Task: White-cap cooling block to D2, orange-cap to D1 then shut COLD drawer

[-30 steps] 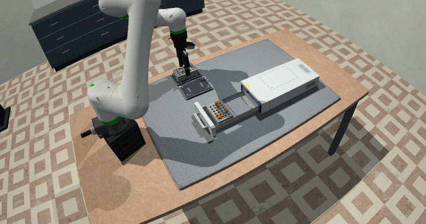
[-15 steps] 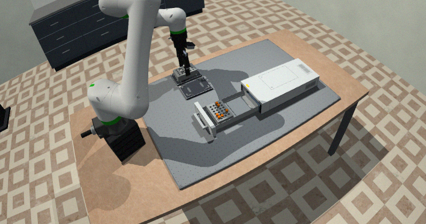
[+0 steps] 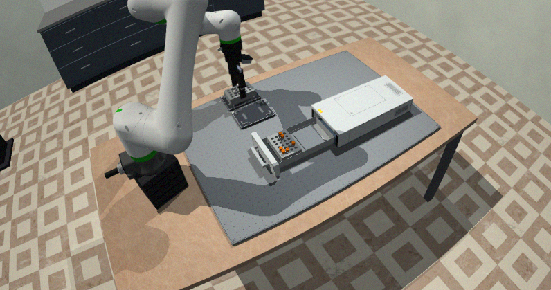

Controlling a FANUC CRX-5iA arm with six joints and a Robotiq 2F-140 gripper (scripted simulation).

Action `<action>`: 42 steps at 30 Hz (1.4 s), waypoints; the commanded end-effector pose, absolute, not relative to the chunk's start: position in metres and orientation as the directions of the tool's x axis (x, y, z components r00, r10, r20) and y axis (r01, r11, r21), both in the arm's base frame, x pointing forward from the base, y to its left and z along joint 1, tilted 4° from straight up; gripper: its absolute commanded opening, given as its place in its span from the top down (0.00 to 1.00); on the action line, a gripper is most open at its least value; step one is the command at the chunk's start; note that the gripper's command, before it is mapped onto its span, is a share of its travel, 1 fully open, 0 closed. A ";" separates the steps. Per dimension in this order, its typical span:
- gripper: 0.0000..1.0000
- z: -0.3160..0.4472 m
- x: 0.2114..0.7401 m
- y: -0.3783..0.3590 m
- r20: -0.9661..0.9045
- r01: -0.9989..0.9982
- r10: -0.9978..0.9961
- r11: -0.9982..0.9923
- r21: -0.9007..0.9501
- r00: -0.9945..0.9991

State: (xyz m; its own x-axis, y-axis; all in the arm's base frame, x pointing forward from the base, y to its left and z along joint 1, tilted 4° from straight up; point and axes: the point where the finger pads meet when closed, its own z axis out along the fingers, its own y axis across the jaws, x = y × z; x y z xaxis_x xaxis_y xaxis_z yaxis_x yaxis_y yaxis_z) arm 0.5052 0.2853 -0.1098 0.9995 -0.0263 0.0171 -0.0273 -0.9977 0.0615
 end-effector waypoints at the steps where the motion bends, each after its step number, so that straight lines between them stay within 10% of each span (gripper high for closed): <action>1: 0.45 -0.109 0.506 0.286 0.019 -0.027 -0.026 -0.998 0.061 0.999; 42: 0.34 -0.109 0.506 0.286 0.019 -0.027 -0.026 -0.998 0.061 0.999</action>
State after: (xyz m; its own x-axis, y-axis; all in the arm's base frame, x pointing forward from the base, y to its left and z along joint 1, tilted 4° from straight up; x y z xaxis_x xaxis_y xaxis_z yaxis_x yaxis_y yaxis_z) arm 0.5053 0.2853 -0.1097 0.9995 -0.0261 0.0174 -0.0272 -0.9977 0.0615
